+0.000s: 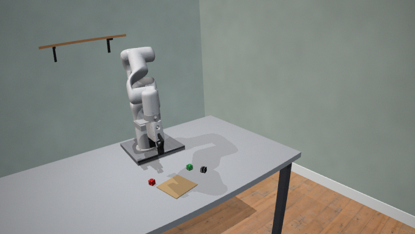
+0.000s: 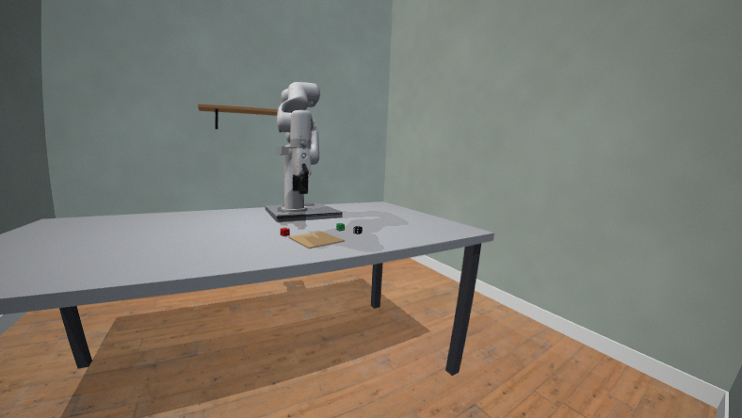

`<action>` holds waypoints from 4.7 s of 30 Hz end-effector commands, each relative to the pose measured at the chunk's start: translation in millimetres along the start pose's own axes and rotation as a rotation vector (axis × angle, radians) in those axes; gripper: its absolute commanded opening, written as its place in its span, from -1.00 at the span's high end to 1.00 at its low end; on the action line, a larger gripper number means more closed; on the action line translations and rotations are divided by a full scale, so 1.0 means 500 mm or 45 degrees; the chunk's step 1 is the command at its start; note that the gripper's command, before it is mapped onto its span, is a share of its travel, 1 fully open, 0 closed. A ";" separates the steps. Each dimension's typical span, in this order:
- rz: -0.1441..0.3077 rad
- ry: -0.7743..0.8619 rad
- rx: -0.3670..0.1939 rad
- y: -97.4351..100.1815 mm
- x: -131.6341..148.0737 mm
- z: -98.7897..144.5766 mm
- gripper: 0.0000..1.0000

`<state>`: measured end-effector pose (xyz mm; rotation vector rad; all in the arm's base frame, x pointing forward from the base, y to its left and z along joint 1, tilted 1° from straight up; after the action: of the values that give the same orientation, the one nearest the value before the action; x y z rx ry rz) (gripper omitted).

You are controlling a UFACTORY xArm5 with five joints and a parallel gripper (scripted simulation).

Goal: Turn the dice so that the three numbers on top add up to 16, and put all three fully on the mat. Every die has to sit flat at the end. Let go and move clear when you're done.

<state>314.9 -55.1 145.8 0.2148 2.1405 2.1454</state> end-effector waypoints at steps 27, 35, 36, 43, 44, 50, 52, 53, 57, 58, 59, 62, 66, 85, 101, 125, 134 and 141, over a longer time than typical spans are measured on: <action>-0.004 0.000 0.000 -0.207 -0.005 0.001 -1.00; -0.004 0.000 0.000 -0.207 -0.005 0.001 -1.00; -0.004 0.000 0.000 -0.207 -0.005 0.001 -1.00; -0.004 0.000 0.000 -0.207 -0.005 0.001 -1.00; -0.004 0.000 0.000 -0.207 -0.005 0.001 -1.00; -0.004 0.000 0.000 -0.207 -0.005 0.001 -1.00; -0.004 0.000 0.000 -0.207 -0.005 0.001 -1.00; -0.004 0.000 0.000 -0.207 -0.005 0.001 -1.00; -0.004 0.000 0.000 -0.207 -0.005 0.001 -1.00; -0.004 0.000 0.000 -0.207 -0.005 0.001 -1.00; -0.004 0.000 0.000 -0.207 -0.005 0.001 -1.00; -0.004 0.000 0.000 -0.207 -0.005 0.001 -1.00; -0.004 0.000 0.000 -0.207 -0.005 0.001 -1.00; -0.006 0.000 0.006 -0.207 0.021 0.132 -1.00; -0.013 0.000 0.014 -0.207 0.068 0.361 -1.00; -0.016 0.000 0.015 -0.208 0.083 0.434 -1.00; -0.016 0.000 0.015 -0.208 0.083 0.434 -1.00; -0.016 0.000 0.015 -0.208 0.083 0.434 -1.00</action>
<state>307.7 165.4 42.3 0.2054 2.1518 2.1262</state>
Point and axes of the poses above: the point where the finger pads meet when closed, its own y axis back along the fingers, its own x axis across the jaws, z = x × y, the point moved 2 cm from there along y, back along the fingers, and after that the axes turned 11 degrees about -y, right-handed, at the moved point
